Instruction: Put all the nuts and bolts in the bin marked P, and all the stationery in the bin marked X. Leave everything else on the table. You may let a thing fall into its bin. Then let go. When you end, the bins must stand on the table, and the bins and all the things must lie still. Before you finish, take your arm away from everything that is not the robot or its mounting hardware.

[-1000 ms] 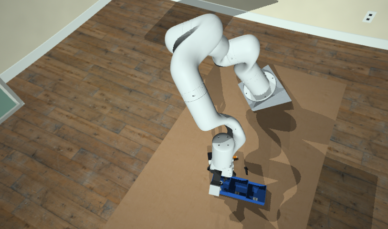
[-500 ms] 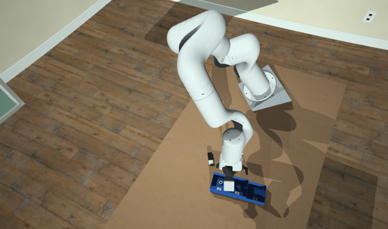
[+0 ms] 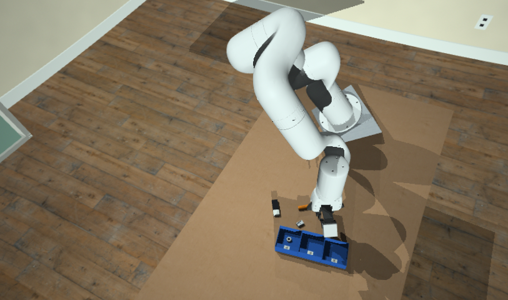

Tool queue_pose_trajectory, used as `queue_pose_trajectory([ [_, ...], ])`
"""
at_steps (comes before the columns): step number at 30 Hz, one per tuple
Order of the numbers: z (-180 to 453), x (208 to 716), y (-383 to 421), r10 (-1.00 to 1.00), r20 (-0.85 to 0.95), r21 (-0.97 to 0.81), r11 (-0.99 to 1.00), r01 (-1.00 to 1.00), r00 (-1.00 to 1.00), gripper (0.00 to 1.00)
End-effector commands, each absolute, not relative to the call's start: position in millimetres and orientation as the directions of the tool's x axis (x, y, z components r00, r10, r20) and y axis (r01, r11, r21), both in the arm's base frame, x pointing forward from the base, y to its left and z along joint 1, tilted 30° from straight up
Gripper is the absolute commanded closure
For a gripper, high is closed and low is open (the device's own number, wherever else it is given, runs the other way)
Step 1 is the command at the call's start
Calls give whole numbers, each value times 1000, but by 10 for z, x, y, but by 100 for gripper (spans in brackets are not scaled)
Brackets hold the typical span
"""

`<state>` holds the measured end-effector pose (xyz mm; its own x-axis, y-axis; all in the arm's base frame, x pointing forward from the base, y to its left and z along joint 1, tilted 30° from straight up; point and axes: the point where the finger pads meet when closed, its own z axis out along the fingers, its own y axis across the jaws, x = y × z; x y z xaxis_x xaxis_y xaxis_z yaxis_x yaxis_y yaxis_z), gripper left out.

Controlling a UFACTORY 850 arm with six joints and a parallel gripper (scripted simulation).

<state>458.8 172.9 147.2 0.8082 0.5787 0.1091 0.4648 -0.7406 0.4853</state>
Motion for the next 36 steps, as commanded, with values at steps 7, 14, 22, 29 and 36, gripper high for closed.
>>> queue_pose_trajectory([
  [7, 1398, 4467, 1839, 580, 118, 489, -740, 462, 806, 71],
  [14, 1451, 4543, 1786, 580, 118, 489, -740, 462, 806, 71],
  [22, 1478, 4580, 1759, 580, 118, 489, -740, 462, 806, 71],
  [29, 1482, 4586, 1754, 580, 118, 489, -740, 462, 806, 71],
  [36, 1480, 4583, 1756, 580, 118, 489, -740, 462, 806, 71],
])
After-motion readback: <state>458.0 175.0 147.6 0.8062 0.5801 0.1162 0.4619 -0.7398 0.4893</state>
